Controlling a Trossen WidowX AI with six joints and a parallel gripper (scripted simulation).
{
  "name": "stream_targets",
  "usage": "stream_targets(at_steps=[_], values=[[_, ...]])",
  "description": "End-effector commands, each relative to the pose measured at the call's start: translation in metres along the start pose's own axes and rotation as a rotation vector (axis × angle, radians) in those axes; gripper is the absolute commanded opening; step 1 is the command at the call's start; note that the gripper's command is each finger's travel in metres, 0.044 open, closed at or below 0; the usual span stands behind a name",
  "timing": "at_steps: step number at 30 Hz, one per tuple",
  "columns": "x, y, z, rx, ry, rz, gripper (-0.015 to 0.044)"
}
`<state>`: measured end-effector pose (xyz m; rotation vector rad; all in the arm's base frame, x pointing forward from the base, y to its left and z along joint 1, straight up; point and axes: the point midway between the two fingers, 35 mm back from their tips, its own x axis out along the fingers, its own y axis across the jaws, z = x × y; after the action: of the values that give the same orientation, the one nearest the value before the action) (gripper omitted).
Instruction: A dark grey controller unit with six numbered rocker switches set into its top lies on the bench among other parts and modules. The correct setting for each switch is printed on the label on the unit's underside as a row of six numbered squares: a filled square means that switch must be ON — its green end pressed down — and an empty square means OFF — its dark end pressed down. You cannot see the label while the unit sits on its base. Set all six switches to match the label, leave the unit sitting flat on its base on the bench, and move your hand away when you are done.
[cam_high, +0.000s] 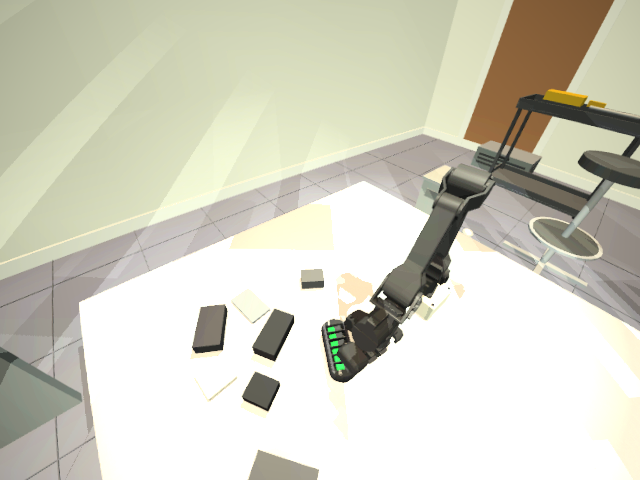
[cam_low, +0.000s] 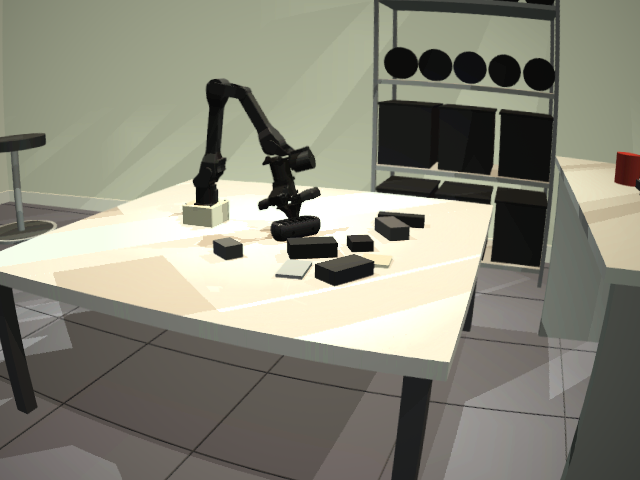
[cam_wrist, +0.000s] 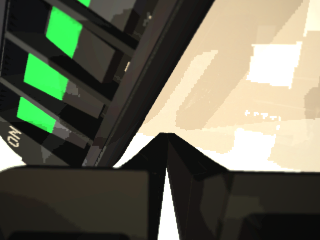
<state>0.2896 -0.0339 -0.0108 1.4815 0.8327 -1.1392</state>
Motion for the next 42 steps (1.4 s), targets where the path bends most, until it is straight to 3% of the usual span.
stream_targets(at_steps=[1,6,11,21,42], values=[[-0.023,-0.012,-0.001,0.002,-0.002,0.006,0.0],[-0.058,-0.041,0.001,0.001,-0.004,0.002,0.0],[-0.062,-0.046,0.001,0.001,-0.004,0.002,0.0],[-0.044,0.017,-0.014,0.461,-0.142,0.01,0.0],[-0.02,0.013,-0.015,0.47,-0.144,0.009,0.0]])
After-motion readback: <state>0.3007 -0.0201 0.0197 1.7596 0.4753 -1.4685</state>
